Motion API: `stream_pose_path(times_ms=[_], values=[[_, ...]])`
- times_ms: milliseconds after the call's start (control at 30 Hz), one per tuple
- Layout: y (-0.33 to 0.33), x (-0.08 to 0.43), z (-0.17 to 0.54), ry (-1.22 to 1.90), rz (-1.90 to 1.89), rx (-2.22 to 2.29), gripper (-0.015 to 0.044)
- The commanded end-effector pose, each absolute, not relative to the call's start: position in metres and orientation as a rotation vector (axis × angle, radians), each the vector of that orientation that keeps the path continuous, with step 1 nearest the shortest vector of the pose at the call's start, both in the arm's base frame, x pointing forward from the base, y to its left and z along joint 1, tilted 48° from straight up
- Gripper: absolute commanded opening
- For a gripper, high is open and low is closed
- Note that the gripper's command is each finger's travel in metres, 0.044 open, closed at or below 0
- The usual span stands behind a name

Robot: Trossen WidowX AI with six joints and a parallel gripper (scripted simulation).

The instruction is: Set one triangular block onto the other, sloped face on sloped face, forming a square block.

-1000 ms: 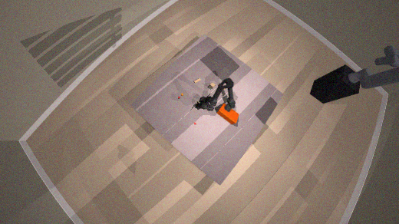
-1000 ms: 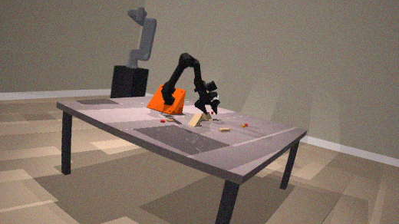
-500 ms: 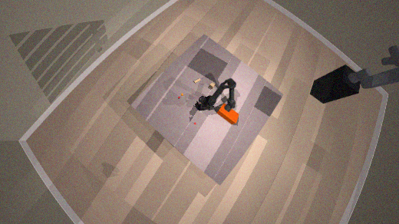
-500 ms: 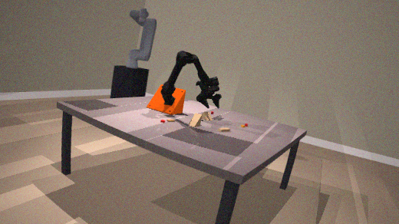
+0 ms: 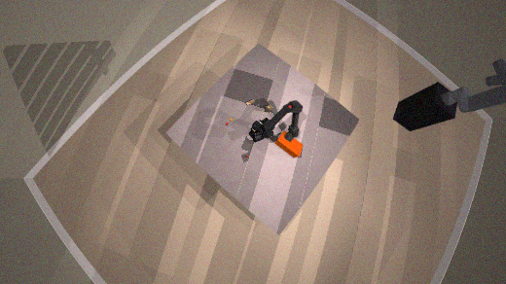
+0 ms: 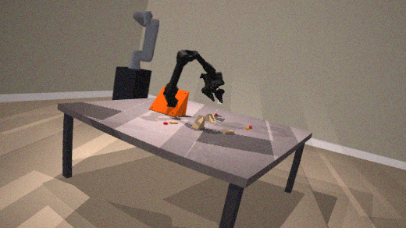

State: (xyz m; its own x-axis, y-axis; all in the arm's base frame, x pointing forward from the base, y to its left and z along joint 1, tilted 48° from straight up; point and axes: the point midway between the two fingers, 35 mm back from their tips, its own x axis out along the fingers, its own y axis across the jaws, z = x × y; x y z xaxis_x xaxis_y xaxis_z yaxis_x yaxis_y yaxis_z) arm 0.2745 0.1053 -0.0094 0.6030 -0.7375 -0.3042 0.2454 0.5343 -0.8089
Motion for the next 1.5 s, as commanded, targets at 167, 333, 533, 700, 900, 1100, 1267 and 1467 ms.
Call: stream_pose_path(times_ms=[167,333,533,700,900,1100,1267,1467], values=[[0.109,0.248,-0.032,1.075,-0.26,-1.574,0.044],[0.111,0.231,-0.044,1.258,0.089,-2.039,0.044],[0.11,0.21,-0.054,1.39,0.623,-2.554,0.044],[0.108,0.198,-0.057,1.41,1.015,-2.828,0.044],[0.104,0.182,-0.061,1.396,1.379,-3.085,0.044],[0.104,0.182,-0.061,1.396,1.379,-3.085,0.044],[0.104,0.182,-0.061,1.396,1.379,-3.085,0.044],[0.101,0.184,-0.064,1.388,1.386,-3.084,0.044]])
